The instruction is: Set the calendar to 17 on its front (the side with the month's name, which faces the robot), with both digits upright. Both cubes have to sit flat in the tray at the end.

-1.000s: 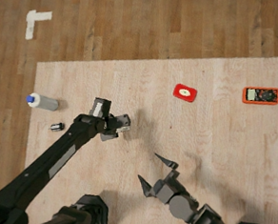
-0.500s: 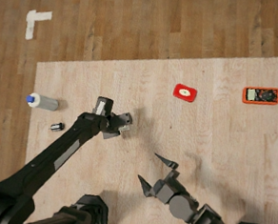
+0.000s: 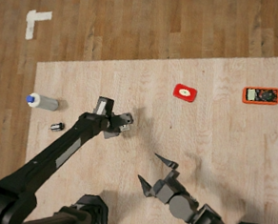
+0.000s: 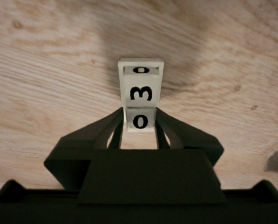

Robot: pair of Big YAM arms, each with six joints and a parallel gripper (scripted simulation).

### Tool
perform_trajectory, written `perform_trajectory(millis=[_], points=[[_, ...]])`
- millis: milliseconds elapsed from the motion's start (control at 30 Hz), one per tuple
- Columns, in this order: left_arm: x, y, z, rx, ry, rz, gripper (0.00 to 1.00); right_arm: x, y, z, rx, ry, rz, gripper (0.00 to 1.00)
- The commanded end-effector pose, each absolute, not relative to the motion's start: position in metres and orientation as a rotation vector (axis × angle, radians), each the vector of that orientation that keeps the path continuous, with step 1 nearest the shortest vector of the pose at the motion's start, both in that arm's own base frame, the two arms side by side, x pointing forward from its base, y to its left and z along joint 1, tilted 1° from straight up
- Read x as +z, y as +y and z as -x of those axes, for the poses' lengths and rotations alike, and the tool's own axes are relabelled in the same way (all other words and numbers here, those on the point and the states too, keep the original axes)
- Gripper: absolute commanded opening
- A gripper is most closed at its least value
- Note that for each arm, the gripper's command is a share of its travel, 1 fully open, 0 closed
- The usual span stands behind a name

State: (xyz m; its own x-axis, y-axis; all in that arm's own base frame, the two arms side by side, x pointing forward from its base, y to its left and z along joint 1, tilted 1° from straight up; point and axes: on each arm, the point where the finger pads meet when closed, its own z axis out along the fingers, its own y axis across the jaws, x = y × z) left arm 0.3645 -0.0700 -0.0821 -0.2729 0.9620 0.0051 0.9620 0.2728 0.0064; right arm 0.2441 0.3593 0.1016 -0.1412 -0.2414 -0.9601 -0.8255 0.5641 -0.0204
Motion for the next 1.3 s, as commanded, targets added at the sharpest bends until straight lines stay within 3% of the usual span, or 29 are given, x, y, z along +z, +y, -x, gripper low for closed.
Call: perform_trajectory(millis=[0, 333, 400, 433, 467, 533, 567, 1267], points=[[-0.072, -0.073, -0.377, -0.04, -2.526, 1.934, 0.36, 0.106, 0.362, -0.244, 0.663, 1.668, 0.896, 1.0], [-0.074, -0.072, -0.373, -0.034, -2.521, 1.929, 0.24, 0.106, 0.362, -0.244, 0.663, 1.668, 0.896, 1.0], [-0.075, -0.07, -0.366, -0.031, -2.518, 1.926, 0.02, 0.106, 0.362, -0.244, 0.663, 1.668, 0.896, 1.0], [-0.073, -0.071, -0.369, -0.033, -2.52, 1.928, 0.0, 0.106, 0.362, -0.244, 0.663, 1.668, 0.896, 1.0], [-0.074, -0.071, -0.371, -0.032, -2.518, 1.927, 0.0, 0.106, 0.362, -0.244, 0.663, 1.668, 0.896, 1.0], [-0.07, -0.071, -0.37, -0.028, -2.515, 1.924, 0.23, 0.106, 0.362, -0.244, 0.663, 1.668, 0.896, 1.0], [-0.068, -0.071, -0.37, -0.028, -2.515, 1.924, 0.25, 0.106, 0.362, -0.244, 0.663, 1.668, 0.896, 1.0], [-0.003, -0.071, -0.376, -0.041, -2.519, 1.943, 0.25, 0.101, 0.363, -0.246, 0.613, 1.877, 0.663, 1.0]])
